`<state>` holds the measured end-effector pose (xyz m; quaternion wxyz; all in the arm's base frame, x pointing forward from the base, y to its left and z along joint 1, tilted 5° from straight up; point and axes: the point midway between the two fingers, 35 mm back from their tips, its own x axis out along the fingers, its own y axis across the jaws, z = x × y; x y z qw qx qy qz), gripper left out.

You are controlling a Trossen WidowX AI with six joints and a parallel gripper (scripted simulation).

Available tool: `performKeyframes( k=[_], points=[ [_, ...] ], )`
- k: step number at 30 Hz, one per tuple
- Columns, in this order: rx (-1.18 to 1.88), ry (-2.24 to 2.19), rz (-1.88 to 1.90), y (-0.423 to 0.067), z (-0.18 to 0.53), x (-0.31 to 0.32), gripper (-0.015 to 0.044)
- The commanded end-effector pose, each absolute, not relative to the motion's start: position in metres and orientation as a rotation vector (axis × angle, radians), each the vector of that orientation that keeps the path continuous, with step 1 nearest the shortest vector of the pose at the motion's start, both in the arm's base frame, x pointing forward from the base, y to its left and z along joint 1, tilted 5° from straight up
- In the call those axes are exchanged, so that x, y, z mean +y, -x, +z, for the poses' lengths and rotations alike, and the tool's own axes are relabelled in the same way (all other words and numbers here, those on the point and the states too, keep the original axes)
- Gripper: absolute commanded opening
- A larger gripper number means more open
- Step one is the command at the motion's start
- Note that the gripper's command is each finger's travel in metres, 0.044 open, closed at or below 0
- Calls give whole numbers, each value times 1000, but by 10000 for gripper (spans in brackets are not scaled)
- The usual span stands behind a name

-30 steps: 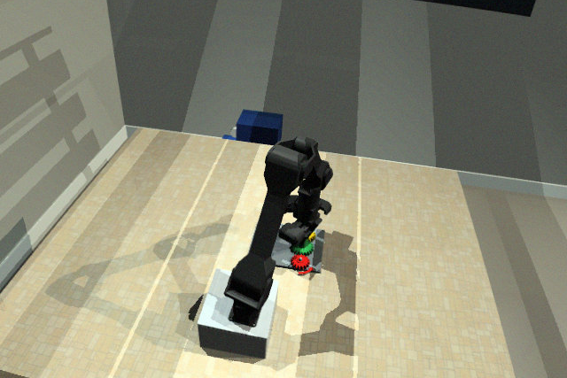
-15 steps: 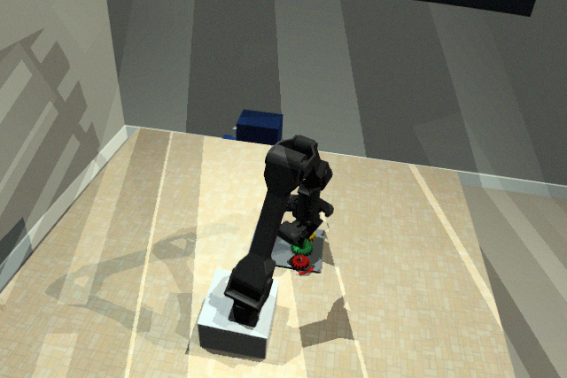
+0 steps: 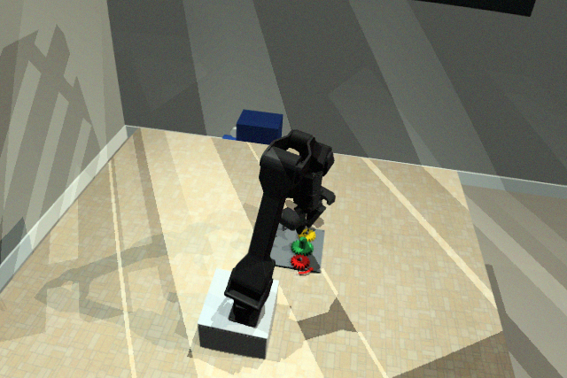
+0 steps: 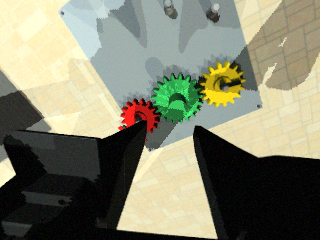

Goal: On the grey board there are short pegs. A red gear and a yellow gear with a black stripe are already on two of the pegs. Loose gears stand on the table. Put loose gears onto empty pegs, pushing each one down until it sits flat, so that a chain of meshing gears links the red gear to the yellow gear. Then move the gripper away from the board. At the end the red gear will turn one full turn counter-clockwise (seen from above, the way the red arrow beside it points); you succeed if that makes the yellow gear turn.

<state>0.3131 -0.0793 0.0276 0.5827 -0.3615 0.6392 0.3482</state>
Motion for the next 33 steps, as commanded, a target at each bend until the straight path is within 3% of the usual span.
performKeyframes(
  k=[1,8,33],
  points=[
    [1470,857,791,-315,67,-77,271],
    [1470,857,791,-315,67,-77,440],
    [1470,857,791,-315,67,-77,440]
  ],
)
